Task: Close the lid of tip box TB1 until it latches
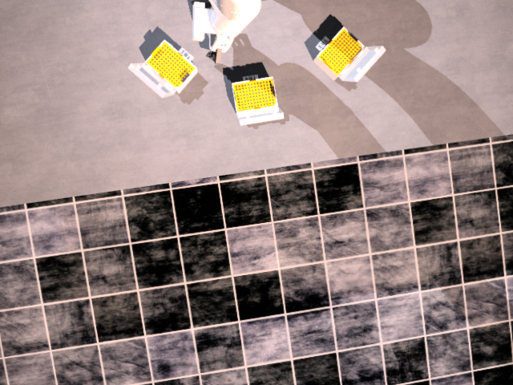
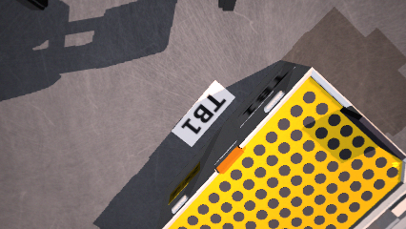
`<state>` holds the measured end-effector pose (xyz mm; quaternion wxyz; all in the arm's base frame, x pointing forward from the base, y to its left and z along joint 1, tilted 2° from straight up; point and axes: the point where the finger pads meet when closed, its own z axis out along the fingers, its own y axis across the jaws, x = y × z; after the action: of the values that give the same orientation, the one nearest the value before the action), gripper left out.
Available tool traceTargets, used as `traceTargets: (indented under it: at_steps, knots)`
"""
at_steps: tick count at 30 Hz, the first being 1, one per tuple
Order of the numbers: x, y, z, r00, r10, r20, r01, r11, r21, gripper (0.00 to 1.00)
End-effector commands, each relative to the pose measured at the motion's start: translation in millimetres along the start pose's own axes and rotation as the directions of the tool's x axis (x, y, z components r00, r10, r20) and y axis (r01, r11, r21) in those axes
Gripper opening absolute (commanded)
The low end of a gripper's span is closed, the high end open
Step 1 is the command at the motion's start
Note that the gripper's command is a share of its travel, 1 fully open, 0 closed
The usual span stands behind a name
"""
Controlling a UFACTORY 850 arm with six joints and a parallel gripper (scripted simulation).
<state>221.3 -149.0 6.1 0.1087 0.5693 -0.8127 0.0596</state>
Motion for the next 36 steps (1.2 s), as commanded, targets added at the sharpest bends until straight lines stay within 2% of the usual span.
traceTargets:
  at_steps: [1,5,20,22,36]
  knots:
    - [0,0,0,1.0,0.0,0.0,0.0,1.0,0.001,1.0]
    - [0,0,0,1.0,0.0,0.0,0.0,1.0,0.001,1.0]
    - [20,-1,-73,1.0,0.0,0.0,0.0,1.0,0.001,1.0]
    - [20,-1,-73,1.0,0.0,0.0,0.0,1.0,0.001,1.0]
    - [38,-1,-140,1.0,0.0,0.0,0.0,1.0,0.001,1.0]
